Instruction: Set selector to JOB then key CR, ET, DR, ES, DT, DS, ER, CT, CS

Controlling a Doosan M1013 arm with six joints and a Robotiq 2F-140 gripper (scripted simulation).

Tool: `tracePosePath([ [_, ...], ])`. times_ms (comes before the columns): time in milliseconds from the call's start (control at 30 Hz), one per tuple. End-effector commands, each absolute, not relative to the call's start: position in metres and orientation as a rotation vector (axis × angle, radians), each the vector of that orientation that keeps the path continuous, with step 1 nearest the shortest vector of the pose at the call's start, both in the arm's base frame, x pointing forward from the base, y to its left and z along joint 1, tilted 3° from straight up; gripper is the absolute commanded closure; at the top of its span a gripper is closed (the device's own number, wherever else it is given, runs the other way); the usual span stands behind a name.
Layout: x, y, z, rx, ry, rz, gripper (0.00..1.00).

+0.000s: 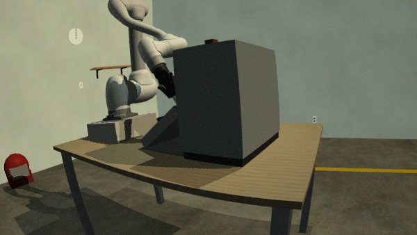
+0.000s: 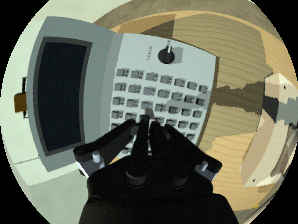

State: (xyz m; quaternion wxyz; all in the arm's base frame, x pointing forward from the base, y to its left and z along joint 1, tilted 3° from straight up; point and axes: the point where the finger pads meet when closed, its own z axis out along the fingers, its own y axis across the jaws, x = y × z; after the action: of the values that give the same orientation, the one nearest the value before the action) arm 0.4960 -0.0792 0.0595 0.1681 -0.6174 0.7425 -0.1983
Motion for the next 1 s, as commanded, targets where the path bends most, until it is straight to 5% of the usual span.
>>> tracePosePath([
  [0, 0.492, -0.075, 0.057, -1.753, 2.115, -0.564, 1.0],
  [967, 0.489, -0.054, 0.03, -1.753, 2.115, -0.564, 1.0],
])
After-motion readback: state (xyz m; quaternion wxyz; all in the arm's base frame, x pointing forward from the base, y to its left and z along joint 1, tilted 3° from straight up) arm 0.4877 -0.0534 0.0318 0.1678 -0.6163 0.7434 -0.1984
